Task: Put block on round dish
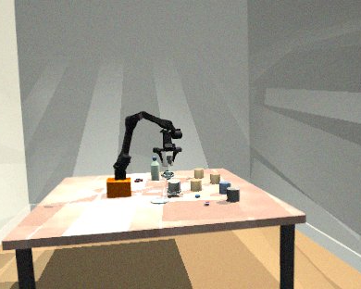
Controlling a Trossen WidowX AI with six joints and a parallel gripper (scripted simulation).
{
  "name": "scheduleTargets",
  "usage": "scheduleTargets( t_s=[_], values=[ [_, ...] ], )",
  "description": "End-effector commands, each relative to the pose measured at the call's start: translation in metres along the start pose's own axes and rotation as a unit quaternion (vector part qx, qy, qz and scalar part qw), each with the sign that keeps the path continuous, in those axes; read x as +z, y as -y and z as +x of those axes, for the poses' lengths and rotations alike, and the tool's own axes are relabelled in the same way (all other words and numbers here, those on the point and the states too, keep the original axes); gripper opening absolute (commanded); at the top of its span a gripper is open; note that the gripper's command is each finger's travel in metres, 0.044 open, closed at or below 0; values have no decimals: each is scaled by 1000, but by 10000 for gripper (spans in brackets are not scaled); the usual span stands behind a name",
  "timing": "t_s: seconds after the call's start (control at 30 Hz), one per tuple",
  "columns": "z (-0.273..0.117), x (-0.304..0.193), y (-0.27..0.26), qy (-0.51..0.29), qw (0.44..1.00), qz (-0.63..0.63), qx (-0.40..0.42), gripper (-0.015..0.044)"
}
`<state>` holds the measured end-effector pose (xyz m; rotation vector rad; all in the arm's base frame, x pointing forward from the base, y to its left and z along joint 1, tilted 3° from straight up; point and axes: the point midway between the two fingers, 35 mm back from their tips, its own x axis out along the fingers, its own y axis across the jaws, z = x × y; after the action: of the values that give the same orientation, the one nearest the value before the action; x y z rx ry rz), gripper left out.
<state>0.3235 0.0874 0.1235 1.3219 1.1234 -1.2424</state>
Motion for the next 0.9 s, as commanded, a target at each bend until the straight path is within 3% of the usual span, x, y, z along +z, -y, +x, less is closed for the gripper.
scheduleTargets(
  t_s=[0.0,0.87],
  values=[
    [-11,-1,0,-6,1000,2,9,0],
    [-14,1,2,0,1000,0,1,0]
  ],
)
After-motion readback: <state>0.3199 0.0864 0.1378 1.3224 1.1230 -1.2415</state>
